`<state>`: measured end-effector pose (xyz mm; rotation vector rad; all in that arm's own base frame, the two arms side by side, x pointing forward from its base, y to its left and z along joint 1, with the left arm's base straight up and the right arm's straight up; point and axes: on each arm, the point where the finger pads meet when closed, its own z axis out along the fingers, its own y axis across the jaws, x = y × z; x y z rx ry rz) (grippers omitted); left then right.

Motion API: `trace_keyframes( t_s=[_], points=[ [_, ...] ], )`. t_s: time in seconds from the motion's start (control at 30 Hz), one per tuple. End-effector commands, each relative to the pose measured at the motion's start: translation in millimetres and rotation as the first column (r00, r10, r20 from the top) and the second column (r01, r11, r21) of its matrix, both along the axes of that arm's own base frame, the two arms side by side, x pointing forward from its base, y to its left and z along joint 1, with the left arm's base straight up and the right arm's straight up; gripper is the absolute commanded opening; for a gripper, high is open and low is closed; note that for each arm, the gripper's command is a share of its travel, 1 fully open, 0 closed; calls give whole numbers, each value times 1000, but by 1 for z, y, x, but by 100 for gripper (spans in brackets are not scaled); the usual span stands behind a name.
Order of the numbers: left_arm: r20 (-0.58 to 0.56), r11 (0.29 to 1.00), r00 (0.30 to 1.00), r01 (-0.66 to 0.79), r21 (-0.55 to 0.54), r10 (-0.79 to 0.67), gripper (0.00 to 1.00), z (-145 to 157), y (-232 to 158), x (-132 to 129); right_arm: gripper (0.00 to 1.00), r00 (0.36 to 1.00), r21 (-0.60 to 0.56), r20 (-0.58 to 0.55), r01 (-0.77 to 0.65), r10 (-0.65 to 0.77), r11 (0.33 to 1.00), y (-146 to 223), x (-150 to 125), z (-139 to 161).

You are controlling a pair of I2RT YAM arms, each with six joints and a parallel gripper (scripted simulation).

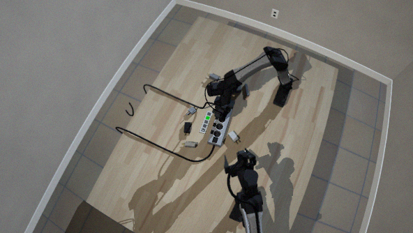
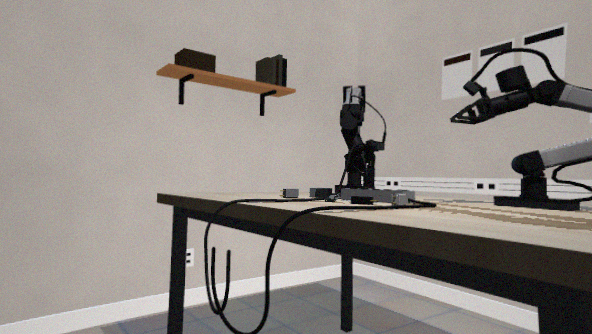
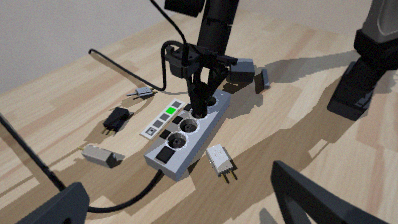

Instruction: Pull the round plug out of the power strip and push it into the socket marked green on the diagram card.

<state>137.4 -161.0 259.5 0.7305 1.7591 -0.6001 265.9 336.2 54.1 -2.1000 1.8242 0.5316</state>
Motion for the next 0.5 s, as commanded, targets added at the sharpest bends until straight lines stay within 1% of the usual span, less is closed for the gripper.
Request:
trace_keyframes(
  t_s=[0.0, 0.23, 0.33, 0.47],
  points=[
    [-16, 1000, 1000, -6, 6, 6, 100, -4, 0, -1, 33, 998, 87, 48, -46, 41, 995, 14, 0, 30],
    [-16, 1000, 1000, -6, 6, 6, 100, -4, 0, -1, 33, 998, 91, 52, -44, 39, 995, 14, 1, 30],
    [-16, 1000, 1000, -6, 6, 6, 100, -4, 0, -1, 33, 998, 94, 47, -42, 37, 995, 11, -1, 25],
    [-16, 1000, 1000, -6, 6, 6, 100, -4, 0, -1, 33, 998, 103, 58, -45, 39, 994, 14, 1, 30]
  ],
)
